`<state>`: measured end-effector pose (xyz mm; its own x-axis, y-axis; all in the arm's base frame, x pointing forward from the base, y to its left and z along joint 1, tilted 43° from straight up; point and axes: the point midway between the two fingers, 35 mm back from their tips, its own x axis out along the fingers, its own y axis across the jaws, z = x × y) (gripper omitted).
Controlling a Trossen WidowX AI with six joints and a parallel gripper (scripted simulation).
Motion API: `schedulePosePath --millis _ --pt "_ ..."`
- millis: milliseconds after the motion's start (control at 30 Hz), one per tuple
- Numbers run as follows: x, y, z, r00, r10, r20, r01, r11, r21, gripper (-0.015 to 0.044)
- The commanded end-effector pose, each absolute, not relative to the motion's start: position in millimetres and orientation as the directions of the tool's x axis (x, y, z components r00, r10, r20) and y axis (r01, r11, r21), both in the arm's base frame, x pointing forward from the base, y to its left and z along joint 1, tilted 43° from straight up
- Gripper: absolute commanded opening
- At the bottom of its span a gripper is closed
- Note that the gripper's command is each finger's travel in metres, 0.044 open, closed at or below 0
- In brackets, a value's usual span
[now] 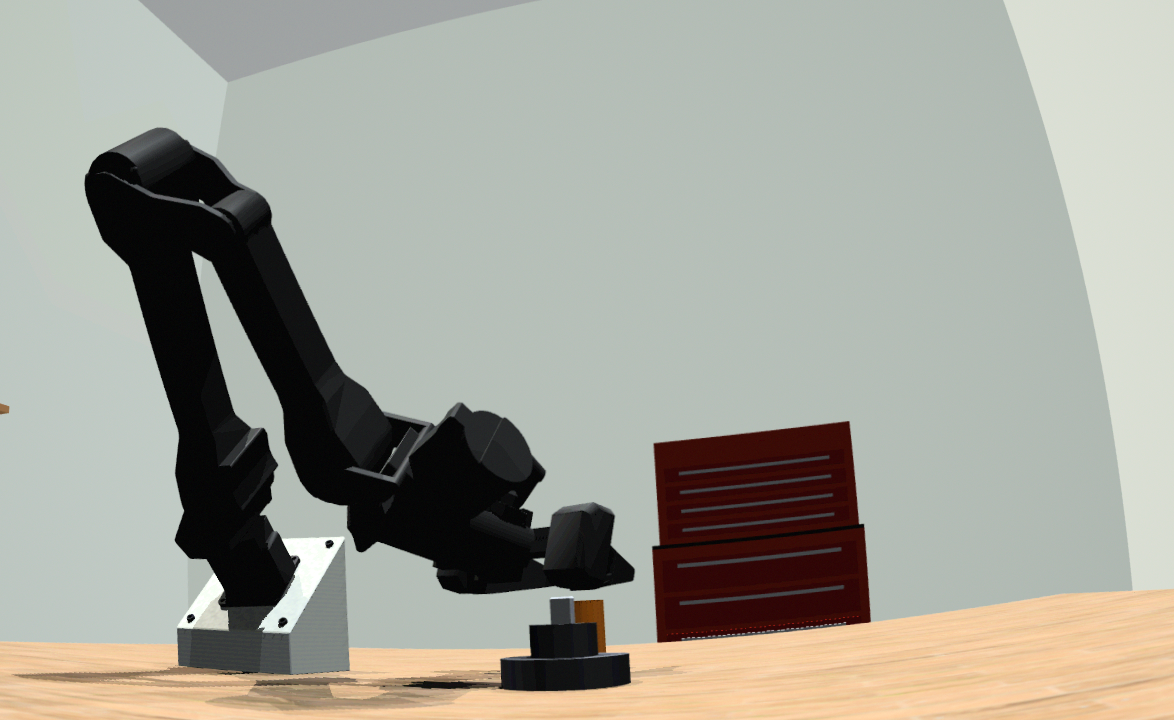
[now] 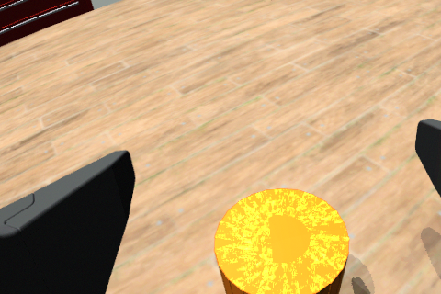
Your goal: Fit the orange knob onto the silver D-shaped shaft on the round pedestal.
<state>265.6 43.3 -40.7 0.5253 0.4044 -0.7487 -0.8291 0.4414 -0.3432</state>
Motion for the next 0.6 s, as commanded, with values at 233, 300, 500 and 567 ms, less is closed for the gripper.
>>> schedulePosePath --millis 233,300,500,567 --pt "269.9 76.3 -13.3 0.482 0.365 -0.796 -0.834 0.471 -0.289 0.0440" --pt "273.2 78.8 -22.7 0.399 0.296 -0.868 -0.838 0.503 -0.213 0.0440" --pt "273.9 84.9 -37.9 0.148 0.024 -0.989 -0.806 0.582 -0.106 0.0440" --pt "272.8 86.5 -37.8 0.076 -0.086 -0.993 -0.795 0.596 -0.113 0.0440"
